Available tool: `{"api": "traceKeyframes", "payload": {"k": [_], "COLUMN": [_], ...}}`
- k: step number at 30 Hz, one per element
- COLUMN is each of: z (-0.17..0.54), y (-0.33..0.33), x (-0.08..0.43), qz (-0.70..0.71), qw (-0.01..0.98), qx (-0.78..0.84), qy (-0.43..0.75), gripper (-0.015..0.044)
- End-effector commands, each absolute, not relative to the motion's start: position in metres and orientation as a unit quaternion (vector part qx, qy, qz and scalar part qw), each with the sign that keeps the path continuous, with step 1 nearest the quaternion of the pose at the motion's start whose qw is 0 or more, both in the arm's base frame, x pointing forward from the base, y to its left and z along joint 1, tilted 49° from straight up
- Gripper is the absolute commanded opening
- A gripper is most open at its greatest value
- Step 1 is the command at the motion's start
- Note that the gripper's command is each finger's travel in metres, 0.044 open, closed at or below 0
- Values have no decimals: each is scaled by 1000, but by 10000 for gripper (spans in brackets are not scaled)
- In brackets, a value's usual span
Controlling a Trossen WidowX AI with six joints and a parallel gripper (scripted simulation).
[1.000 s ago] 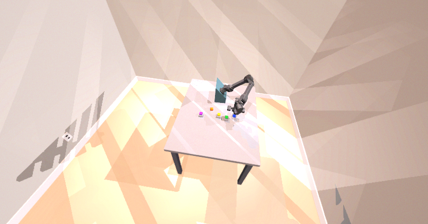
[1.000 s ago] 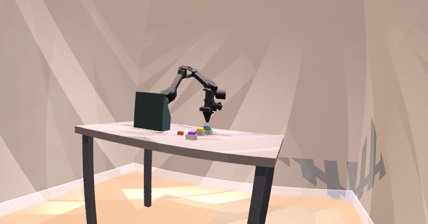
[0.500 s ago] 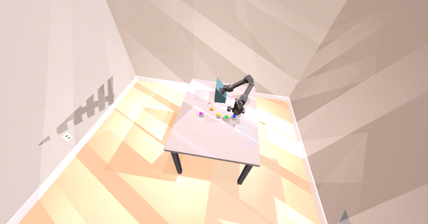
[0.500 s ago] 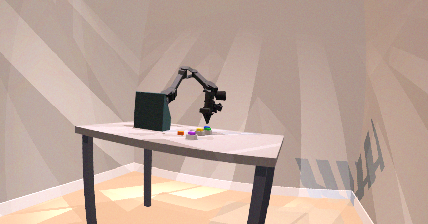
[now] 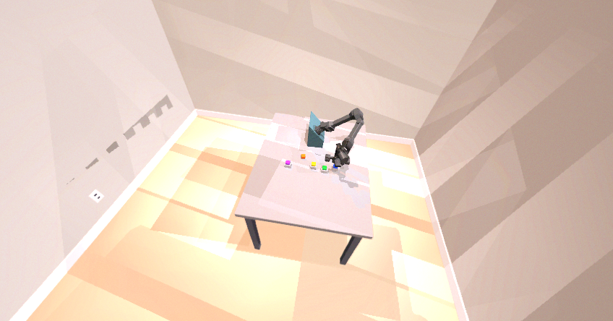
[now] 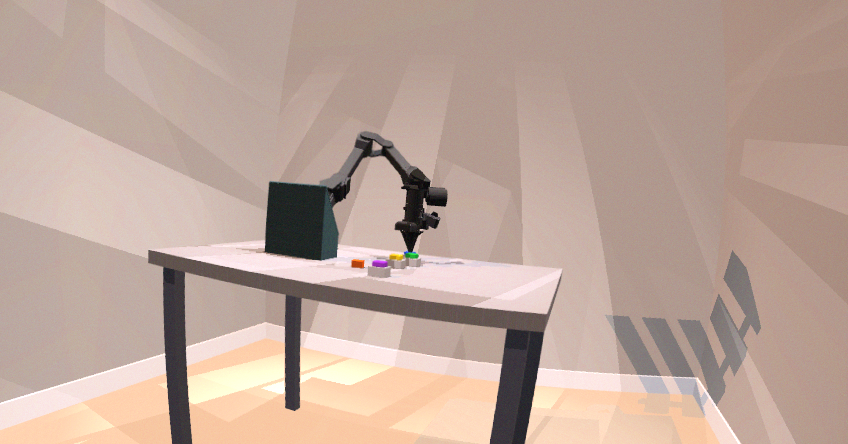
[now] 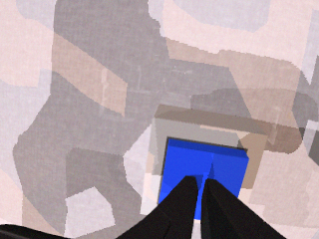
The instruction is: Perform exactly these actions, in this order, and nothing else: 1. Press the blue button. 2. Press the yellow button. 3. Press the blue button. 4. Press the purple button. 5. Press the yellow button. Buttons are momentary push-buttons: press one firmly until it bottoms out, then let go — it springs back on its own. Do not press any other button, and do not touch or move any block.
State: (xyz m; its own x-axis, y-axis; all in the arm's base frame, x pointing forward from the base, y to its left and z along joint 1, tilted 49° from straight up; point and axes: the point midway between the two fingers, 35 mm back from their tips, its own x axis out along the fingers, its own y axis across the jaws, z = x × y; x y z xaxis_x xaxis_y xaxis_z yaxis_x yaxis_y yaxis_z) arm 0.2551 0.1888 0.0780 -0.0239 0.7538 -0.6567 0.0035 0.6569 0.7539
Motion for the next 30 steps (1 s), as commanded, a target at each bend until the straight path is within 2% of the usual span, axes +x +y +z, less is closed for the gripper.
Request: {"api": "traceKeyframes", "payload": {"k": [1, 18, 25, 30], "z": [74, 77, 99, 136], "y": [191, 189, 163, 121], "x": [255, 255, 256, 258], "qz": [293, 295, 292, 291], "qw": [635, 635, 636, 636], "qx": [291, 291, 290, 289], "qy": [653, 652, 653, 654], "gripper": [20, 20, 20, 20]}}
